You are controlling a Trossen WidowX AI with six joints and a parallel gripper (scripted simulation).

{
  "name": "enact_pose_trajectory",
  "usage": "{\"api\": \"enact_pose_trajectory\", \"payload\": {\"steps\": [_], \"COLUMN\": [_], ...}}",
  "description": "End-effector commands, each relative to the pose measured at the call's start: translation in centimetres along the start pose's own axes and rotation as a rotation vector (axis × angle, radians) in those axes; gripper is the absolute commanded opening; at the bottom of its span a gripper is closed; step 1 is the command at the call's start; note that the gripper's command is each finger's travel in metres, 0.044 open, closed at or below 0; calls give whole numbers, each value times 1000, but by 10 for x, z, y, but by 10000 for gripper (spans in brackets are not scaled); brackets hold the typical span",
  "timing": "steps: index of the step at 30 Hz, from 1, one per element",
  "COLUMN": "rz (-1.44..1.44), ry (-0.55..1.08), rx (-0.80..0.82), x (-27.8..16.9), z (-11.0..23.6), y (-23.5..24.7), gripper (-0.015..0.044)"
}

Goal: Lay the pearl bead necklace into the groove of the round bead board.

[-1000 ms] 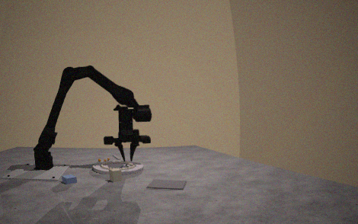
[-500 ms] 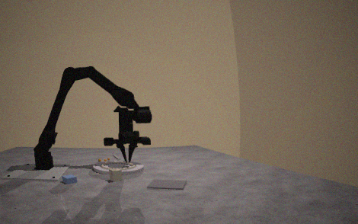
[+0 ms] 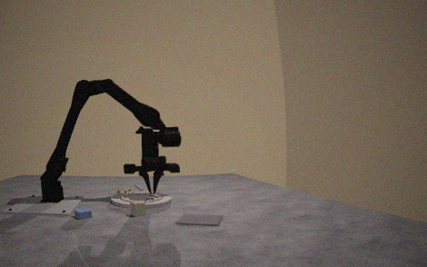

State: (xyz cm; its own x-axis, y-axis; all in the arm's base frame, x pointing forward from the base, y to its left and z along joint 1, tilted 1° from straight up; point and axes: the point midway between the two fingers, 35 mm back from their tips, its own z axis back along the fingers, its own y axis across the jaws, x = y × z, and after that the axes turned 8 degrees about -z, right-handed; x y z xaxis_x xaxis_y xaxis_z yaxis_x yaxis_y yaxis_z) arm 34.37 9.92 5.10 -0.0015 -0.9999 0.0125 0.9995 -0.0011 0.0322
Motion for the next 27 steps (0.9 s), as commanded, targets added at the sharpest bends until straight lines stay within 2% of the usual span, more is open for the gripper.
{"api": "enact_pose_trajectory", "payload": {"steps": [1, 27], "rz": [0, -4], "ry": [0, -1], "rx": [1, -3], "x": [0, -1], "z": [0, 6], "y": [0, 8], "gripper": [0, 0]}}
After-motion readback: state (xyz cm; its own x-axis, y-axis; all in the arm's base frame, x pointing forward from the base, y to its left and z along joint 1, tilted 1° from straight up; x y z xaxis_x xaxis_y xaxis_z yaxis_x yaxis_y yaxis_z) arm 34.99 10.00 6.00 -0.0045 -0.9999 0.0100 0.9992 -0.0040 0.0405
